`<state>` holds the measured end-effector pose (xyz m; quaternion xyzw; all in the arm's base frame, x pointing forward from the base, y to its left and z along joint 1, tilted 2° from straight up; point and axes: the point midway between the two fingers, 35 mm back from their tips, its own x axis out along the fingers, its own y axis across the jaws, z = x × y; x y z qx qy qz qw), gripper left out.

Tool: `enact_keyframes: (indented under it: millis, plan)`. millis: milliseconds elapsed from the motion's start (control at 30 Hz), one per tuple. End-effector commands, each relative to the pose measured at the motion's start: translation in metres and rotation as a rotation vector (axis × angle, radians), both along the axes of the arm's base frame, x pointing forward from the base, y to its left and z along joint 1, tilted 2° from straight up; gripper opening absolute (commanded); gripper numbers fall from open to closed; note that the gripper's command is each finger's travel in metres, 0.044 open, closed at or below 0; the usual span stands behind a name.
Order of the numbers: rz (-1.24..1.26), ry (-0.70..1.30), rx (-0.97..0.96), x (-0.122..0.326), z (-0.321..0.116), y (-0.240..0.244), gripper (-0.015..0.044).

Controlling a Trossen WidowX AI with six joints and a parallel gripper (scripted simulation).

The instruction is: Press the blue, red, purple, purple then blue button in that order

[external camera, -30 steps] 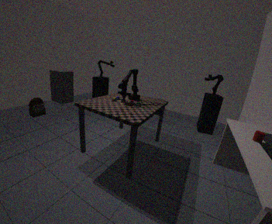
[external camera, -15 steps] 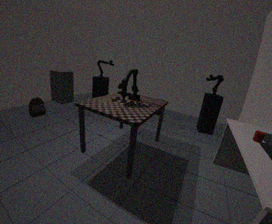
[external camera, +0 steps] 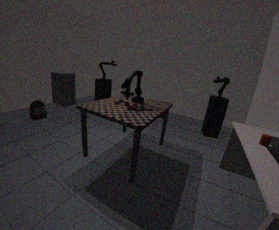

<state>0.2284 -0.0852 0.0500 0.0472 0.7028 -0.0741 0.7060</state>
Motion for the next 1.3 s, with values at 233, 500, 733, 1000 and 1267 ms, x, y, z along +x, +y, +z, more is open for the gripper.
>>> enact_keyframes:
  millis: [233, 500, 733, 1000, 1267]
  plan:
    - [-0.001, -0.020, -0.007, 0.000, 0.053, -0.006, 0.0020]
    - [-0.001, -0.017, -0.015, -0.039, 0.057, -0.094, 0.0020]
    - [-0.001, -0.015, -0.018, -0.058, 0.056, -0.119, 0.0020]
    - [-0.001, -0.015, -0.018, -0.058, -0.004, -0.122, 0.0020]
    - [-0.001, -0.015, -0.018, -0.057, -0.012, -0.123, 0.0020]
